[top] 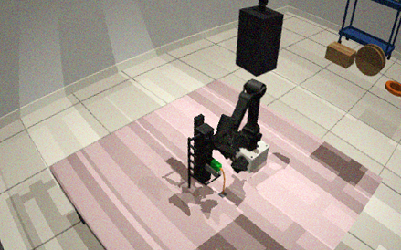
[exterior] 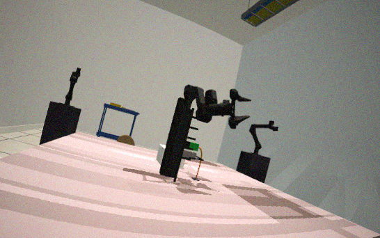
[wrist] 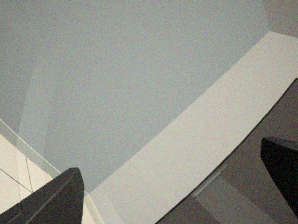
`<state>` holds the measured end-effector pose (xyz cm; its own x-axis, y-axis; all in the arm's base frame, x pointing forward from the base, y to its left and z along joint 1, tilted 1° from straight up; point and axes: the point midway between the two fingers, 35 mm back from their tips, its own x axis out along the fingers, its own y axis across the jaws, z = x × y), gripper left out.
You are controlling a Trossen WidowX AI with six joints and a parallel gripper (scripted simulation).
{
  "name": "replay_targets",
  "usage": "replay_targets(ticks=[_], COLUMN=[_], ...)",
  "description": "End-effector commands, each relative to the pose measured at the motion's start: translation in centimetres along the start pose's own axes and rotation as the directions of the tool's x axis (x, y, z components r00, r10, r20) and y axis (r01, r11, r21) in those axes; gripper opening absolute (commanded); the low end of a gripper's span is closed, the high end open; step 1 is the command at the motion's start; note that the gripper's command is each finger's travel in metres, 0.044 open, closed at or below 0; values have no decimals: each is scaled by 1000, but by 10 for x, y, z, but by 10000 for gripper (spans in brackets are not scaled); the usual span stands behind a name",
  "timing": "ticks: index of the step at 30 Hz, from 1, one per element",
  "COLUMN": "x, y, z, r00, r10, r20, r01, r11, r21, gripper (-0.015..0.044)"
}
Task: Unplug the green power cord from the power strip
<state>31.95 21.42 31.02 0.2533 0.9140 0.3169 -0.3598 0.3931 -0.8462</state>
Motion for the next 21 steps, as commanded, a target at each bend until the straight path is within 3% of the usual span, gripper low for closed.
replay_targets(ticks=[1,9,15,21], x=[0,0,-32,-84], y=[0,20,62,102], z=[-2,-81,-118,-117], r00=[1000,906,674,342], r10=[0,115,356,600], r20=[-9,-407,-647,-723], r01=[0,-18,-93,-210], r11=[1000,972,910,799], r21=[6,235,404,564], gripper=[374,164,160,160])
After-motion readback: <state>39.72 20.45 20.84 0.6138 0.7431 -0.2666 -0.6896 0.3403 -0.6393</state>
